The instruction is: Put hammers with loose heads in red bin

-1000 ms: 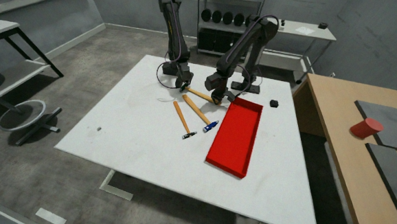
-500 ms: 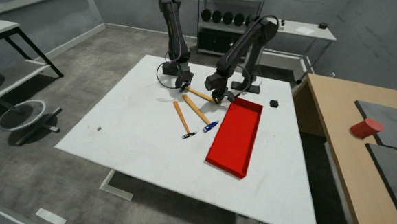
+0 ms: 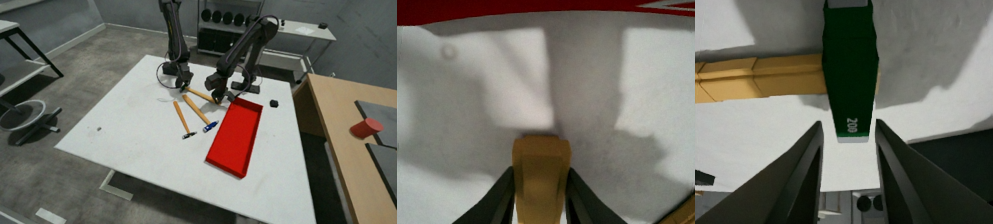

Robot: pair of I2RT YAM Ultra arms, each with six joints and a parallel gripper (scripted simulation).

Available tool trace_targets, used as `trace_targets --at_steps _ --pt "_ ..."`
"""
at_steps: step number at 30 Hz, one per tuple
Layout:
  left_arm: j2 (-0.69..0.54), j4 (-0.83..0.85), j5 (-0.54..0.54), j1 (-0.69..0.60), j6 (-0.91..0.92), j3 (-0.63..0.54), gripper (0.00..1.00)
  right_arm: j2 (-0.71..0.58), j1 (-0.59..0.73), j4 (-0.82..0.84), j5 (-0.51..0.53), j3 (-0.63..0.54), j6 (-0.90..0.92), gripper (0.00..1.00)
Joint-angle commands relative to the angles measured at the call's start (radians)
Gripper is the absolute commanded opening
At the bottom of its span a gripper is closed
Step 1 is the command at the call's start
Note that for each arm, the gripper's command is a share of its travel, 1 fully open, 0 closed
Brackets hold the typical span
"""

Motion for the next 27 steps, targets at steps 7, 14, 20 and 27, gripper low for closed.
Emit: trace_targets --at_steps 7,14,20,27 --pt "-0.001 0.002 0.004 0.001 0.004 0.0 0.23 0.004 0.006 0.009 -0.003 -0.001 0.003 0.25" --pt "-0.001 0.002 0.004 0.001 0.004 0.0 0.23 0.004 0.006 0.009 -0.003 -0.001 0.003 0.17" --pt "-0.001 0.002 0.004 0.001 0.003 0.0 0.23 0.015 0.001 0.008 -0.002 0.001 -0.004 0.13" --pt "0.008 -0.023 -0.021 0.01 0.008 -0.012 0.23 0.003 -0.009 0.003 0.001 -0.015 -0.012 0.13"
